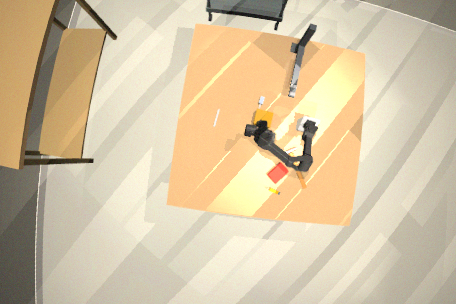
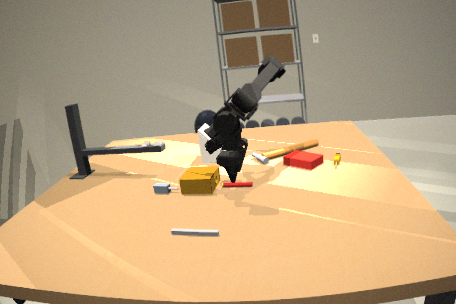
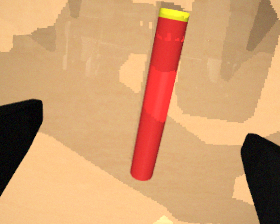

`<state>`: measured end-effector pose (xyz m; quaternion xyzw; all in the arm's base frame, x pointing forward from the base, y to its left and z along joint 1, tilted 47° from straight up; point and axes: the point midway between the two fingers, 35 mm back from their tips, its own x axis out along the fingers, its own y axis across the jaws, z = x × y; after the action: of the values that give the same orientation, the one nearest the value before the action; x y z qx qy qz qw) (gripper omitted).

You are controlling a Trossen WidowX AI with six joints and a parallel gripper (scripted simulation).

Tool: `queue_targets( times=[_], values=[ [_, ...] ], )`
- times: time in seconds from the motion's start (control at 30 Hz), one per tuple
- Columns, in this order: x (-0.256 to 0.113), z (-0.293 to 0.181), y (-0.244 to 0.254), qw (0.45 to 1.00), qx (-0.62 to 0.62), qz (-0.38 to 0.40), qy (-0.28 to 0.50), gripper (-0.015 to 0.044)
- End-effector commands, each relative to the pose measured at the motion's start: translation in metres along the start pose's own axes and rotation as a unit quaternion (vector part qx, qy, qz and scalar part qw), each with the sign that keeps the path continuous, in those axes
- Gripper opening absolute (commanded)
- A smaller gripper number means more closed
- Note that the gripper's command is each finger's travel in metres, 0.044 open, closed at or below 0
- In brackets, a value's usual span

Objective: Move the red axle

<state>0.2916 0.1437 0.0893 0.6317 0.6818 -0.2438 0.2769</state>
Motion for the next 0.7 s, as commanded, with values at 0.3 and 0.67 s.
queue_targets(
  times=[0.3, 0.67],
  values=[
    [0.023, 0.001, -0.004, 1.0, 0.004, -0.006, 0.0, 0.044],
    [0.032, 0.0, -0.005, 1.0, 0.004, -0.006, 0.001, 0.044]
  ],
)
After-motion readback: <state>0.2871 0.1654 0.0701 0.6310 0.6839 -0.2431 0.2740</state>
